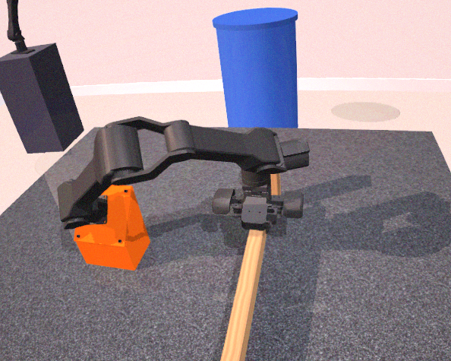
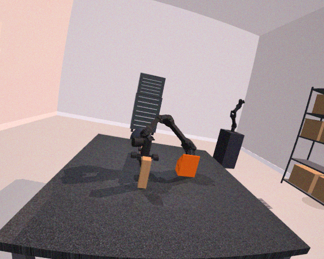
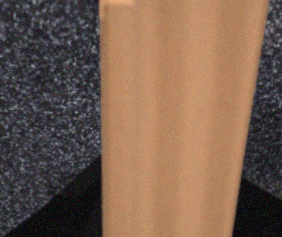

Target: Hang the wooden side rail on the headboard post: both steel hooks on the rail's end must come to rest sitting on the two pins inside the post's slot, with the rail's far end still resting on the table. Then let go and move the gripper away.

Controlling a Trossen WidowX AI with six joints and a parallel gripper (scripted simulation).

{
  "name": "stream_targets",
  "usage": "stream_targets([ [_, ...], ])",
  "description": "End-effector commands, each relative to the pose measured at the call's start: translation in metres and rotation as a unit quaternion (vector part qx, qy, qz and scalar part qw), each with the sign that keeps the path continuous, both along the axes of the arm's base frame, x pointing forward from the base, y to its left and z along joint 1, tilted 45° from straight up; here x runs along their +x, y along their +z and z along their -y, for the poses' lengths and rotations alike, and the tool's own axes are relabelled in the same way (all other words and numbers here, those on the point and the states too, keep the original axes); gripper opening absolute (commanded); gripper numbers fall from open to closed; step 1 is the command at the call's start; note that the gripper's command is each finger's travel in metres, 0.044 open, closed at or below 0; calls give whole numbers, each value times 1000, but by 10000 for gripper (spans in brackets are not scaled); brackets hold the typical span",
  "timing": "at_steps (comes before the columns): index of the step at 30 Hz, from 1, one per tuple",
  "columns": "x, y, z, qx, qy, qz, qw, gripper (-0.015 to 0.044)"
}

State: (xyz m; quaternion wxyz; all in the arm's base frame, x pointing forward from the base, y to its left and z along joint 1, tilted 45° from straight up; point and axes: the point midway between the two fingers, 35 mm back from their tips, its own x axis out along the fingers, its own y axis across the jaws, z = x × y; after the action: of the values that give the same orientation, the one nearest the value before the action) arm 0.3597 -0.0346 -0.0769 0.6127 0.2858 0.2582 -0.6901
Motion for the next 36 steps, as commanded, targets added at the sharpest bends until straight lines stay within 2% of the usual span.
stream_targets([
  [1, 4, 2, -5, 1, 7, 3, 1000, 0],
  [36, 9, -1, -7, 1, 7, 3, 1000, 0],
])
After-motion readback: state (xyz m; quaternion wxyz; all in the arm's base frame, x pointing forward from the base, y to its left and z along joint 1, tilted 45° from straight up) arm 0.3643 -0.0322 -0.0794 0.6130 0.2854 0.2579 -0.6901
